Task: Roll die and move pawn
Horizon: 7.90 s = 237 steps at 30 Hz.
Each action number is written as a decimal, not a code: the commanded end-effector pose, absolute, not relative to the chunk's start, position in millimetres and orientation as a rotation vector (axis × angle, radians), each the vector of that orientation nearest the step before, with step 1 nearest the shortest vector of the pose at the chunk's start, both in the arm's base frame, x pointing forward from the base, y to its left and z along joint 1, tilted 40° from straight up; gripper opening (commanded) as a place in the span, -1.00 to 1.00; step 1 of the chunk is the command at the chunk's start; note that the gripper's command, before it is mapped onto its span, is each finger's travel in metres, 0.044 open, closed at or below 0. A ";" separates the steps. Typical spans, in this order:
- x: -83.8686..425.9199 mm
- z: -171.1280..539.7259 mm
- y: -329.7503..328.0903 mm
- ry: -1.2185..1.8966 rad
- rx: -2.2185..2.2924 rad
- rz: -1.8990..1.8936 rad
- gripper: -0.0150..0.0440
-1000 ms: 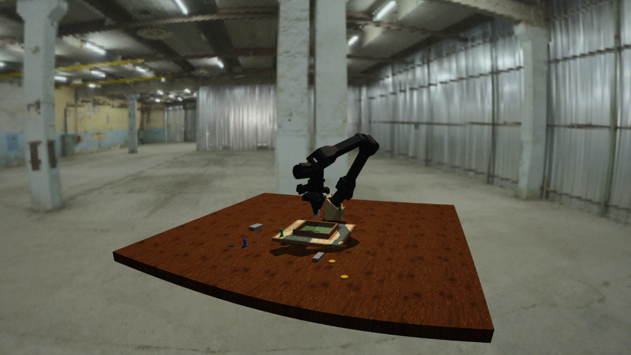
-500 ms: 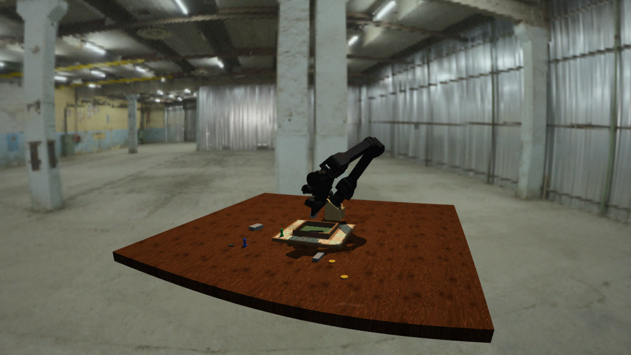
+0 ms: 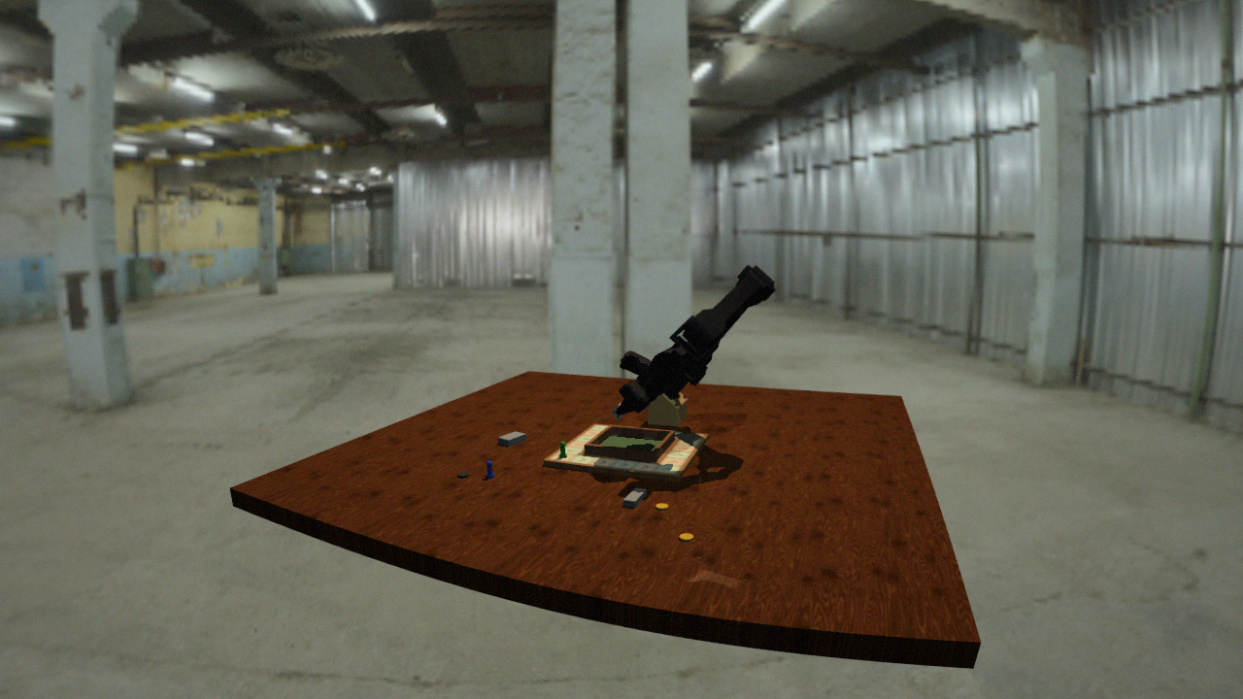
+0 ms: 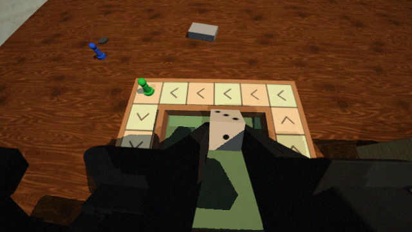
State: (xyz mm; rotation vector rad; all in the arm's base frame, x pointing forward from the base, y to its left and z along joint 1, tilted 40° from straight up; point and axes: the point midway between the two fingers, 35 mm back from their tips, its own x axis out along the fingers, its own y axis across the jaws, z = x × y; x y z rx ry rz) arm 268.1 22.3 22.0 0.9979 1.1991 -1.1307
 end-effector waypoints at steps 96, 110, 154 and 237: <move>399.6 -40.8 -38.4 1.584 0.501 0.578 0.19; 398.3 -43.4 -41.8 1.584 0.501 0.577 0.19; 393.9 -86.0 -5.3 1.583 0.502 0.579 -0.26; 376.2 11.7 89.0 1.584 0.508 0.584 -0.49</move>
